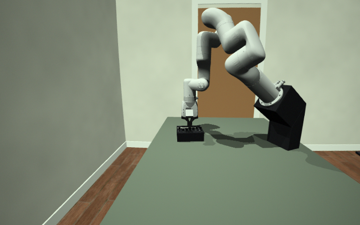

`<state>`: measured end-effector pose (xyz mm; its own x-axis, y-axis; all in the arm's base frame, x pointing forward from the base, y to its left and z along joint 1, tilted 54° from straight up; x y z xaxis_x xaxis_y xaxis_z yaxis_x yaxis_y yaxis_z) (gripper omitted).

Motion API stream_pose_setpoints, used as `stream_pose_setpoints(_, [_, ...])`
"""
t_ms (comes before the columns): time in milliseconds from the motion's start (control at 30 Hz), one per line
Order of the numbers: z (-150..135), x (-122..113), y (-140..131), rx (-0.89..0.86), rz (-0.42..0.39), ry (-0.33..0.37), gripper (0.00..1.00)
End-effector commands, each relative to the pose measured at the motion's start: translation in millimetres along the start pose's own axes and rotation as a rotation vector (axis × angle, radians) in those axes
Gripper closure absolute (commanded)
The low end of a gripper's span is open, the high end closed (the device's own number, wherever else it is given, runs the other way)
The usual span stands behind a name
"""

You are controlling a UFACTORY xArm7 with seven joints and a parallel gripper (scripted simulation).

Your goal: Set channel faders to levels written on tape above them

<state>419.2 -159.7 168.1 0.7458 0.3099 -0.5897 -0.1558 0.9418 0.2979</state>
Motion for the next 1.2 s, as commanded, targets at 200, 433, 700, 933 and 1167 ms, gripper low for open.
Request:
stream_pose_setpoints(200, [-0.1, -0.5, 4.0, 0.000, -0.002, -0.001, 1.00])
stream_pose_setpoints(433, [-0.3, -0.4, 6.2, 0.000, -0.002, -0.001, 1.00])
stream_pose_setpoints(700, [-0.5, -0.4, 7.9, 0.000, -0.002, -0.001, 1.00])
stream_pose_setpoints(933, [-0.6, -0.4, 8.3, 0.000, -0.002, -0.001, 1.00])
stream_pose_setpoints(1167, [-0.6, -0.4, 8.4, 0.000, -0.002, -0.001, 1.00])
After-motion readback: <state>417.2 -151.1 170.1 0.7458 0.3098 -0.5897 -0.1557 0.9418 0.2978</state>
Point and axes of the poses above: the point where the finger pads meet when closed, its own x axis out along the fingers, its own z axis across the jaws, y = z × x, the point moved 4 cm from there along -x, back along the fingers, and after that the axes turned 6 degrees about x, right-handed, at the moved point
